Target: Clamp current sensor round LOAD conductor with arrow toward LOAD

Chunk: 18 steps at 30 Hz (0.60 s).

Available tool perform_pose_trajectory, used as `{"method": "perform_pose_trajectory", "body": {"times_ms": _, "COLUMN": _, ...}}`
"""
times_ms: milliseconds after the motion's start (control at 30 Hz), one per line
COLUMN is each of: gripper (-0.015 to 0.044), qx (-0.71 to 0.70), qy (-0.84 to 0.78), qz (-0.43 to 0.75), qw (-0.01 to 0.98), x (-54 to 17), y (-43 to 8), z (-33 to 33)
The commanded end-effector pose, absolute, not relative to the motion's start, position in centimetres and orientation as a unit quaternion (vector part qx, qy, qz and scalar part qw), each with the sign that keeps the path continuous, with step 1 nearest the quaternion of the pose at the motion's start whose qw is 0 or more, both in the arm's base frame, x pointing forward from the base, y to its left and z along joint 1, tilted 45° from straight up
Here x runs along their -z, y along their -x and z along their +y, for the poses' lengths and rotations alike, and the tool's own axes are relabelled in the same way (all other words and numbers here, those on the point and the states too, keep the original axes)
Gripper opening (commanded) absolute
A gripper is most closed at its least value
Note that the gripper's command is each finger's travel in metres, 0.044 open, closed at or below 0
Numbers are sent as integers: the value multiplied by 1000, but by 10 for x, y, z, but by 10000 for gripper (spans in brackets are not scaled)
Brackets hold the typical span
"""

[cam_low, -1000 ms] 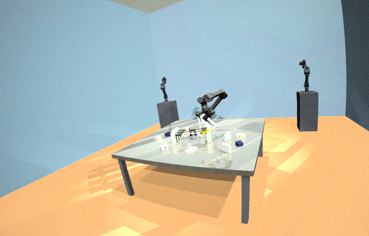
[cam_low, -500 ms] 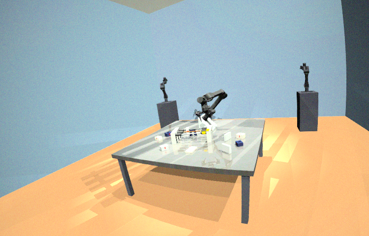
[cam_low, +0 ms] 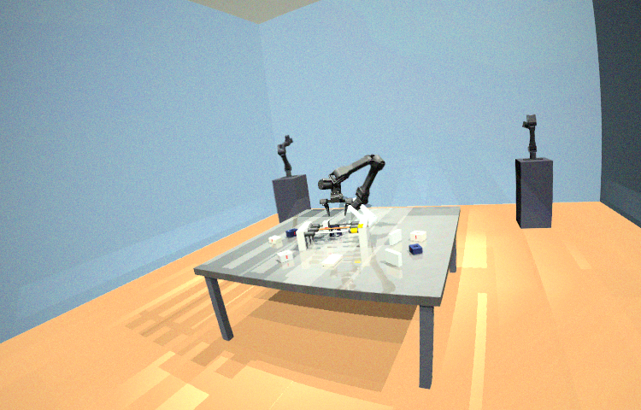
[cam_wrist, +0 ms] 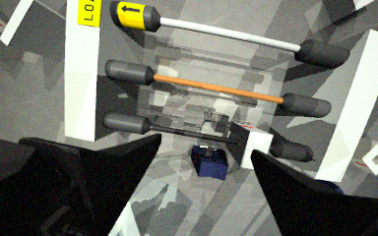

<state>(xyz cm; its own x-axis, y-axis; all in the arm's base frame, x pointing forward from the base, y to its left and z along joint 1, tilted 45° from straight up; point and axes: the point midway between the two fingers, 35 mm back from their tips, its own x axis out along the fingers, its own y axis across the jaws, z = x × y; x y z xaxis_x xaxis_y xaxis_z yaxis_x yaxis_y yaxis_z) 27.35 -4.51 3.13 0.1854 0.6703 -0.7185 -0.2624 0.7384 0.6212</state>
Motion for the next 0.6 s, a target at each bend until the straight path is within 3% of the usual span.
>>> {"method": "perform_pose_trajectory", "body": {"times_ms": 0, "gripper": 440, "qx": -328, "qy": -189, "qz": 597, "qw": 707, "x": 7, "y": -232, "z": -57}}
{"method": "perform_pose_trajectory", "body": {"times_ms": 567, "gripper": 440, "qx": -338, "qy": -193, "qz": 609, "qw": 691, "x": 29, "y": -217, "z": -49}}
